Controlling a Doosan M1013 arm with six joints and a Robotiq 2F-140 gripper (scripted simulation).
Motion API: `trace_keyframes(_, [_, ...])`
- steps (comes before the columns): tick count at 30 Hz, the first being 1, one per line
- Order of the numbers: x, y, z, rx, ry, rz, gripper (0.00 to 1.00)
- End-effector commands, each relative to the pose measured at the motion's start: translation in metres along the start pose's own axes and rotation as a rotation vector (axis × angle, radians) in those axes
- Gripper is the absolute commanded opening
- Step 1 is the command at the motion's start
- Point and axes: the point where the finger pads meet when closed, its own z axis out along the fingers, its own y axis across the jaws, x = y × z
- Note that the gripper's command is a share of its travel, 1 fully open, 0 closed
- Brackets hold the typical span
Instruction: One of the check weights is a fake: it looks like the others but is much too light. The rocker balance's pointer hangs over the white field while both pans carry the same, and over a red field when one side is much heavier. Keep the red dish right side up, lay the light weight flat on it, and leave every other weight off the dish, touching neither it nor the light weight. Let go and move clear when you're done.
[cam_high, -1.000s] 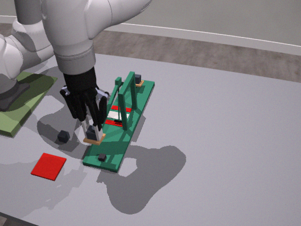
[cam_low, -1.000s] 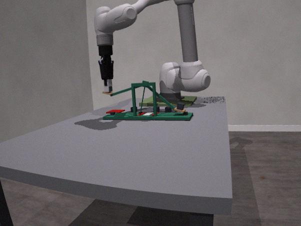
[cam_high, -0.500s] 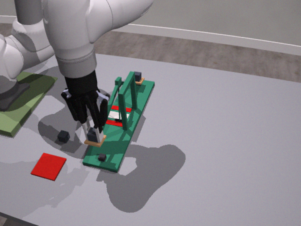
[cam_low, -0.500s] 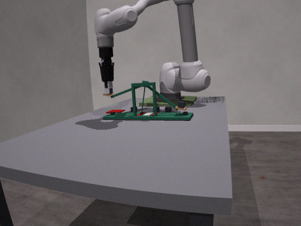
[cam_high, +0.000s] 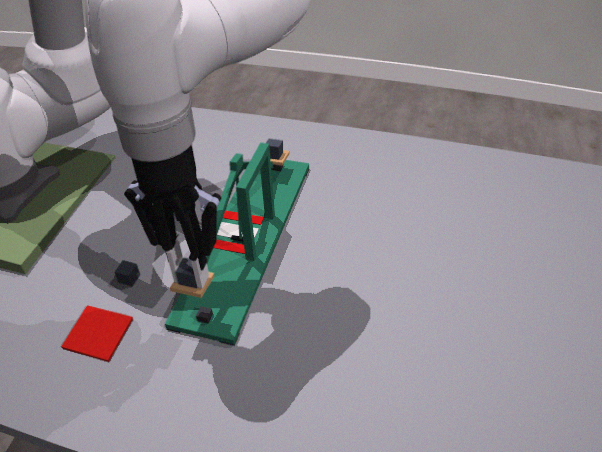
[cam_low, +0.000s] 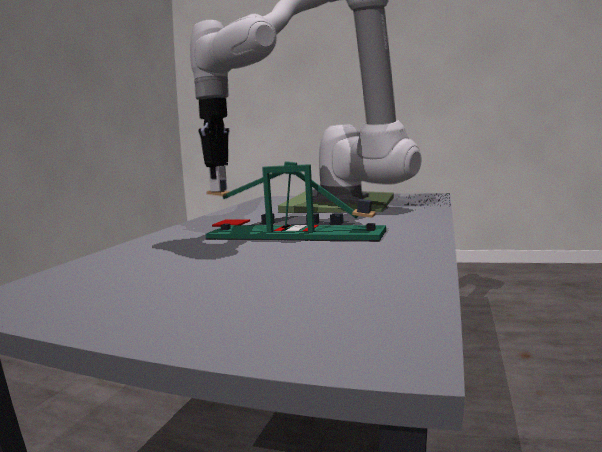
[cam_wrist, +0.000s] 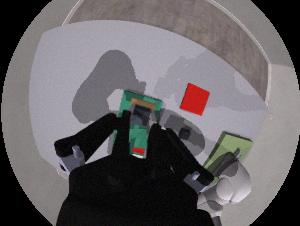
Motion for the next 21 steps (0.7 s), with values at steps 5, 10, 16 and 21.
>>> trace_keyframes(5, [-0.002,0.0,0.006,0.0,0.0,0.0,0.24])
trace_keyframes(10, [-0.002,0.0,0.008,0.0,0.0,0.0,0.24])
trace_keyframes(16, [-0.003,0.0,0.013,0.0,0.0,0.0,0.24])
trace_keyframes(21, [-0.005,0.0,0.018,0.0,0.0,0.0,0.24])
